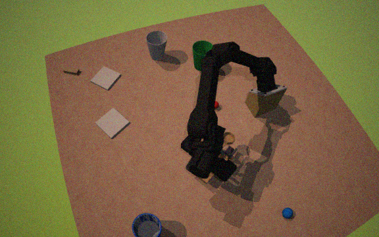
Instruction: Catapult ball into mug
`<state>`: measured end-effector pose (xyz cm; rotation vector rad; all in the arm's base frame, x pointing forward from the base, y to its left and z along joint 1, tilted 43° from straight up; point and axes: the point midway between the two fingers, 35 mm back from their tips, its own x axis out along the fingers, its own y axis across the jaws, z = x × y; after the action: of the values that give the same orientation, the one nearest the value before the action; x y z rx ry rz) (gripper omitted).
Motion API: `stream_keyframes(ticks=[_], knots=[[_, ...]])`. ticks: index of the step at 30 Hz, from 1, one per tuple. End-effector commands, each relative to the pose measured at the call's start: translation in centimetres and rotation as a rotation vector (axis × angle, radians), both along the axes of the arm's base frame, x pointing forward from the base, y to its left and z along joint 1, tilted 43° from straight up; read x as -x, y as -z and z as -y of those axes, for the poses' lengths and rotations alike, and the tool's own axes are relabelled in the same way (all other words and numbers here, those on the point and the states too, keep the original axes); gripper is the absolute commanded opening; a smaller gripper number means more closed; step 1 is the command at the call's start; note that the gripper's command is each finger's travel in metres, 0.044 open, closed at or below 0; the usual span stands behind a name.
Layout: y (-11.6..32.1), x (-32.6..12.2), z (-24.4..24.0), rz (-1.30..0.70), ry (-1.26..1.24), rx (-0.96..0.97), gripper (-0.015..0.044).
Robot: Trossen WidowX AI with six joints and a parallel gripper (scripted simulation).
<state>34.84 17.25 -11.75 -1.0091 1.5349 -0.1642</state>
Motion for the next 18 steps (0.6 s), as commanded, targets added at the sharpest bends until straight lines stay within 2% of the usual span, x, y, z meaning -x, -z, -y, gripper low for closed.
stream_keyframes(ticks=[1,18], knots=[[0.3,-0.1,-0.1,0.004,-0.006,-0.006,0.0000],[2.4,-0.4,1.8,0.002,-0.010,-0.002,0.0000]])
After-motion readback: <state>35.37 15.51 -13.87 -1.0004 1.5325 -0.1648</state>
